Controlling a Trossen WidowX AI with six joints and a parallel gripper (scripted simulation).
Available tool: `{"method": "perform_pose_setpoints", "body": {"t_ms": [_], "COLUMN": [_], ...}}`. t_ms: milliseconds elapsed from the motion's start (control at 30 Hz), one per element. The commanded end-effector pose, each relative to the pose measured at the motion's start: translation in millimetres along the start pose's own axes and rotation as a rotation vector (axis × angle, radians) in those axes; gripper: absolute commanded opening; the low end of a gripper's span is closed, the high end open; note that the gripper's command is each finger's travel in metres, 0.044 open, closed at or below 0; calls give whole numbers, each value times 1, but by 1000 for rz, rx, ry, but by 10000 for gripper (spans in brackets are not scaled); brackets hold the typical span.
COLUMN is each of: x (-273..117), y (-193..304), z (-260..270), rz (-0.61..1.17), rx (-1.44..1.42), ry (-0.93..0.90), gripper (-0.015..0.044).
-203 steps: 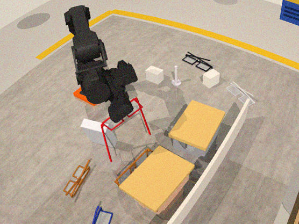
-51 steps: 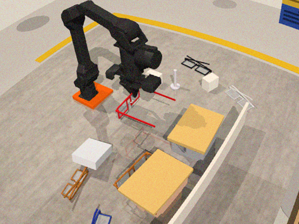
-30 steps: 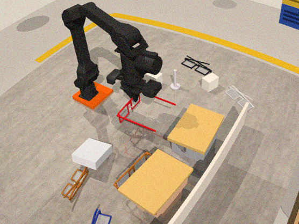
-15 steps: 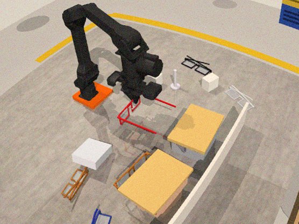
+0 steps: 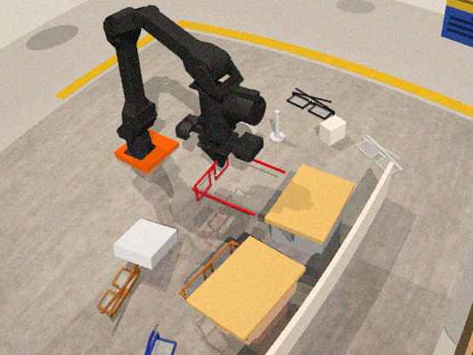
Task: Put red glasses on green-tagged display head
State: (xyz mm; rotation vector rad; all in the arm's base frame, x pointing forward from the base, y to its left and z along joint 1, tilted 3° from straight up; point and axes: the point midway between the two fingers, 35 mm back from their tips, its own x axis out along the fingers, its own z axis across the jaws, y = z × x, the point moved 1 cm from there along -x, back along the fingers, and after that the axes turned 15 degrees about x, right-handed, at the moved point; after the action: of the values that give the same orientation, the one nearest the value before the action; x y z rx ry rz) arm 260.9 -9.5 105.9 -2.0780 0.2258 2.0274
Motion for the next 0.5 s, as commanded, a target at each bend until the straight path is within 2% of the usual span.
{"method": "perform_pose_setpoints", "body": {"t_ms": [0,467], "x": [0,0], "y": [-2,-7], "z": [-7,-24], "rz": [-3,-3], "rx": [4,4], "ry": [1,3], "gripper": [0,0]}}
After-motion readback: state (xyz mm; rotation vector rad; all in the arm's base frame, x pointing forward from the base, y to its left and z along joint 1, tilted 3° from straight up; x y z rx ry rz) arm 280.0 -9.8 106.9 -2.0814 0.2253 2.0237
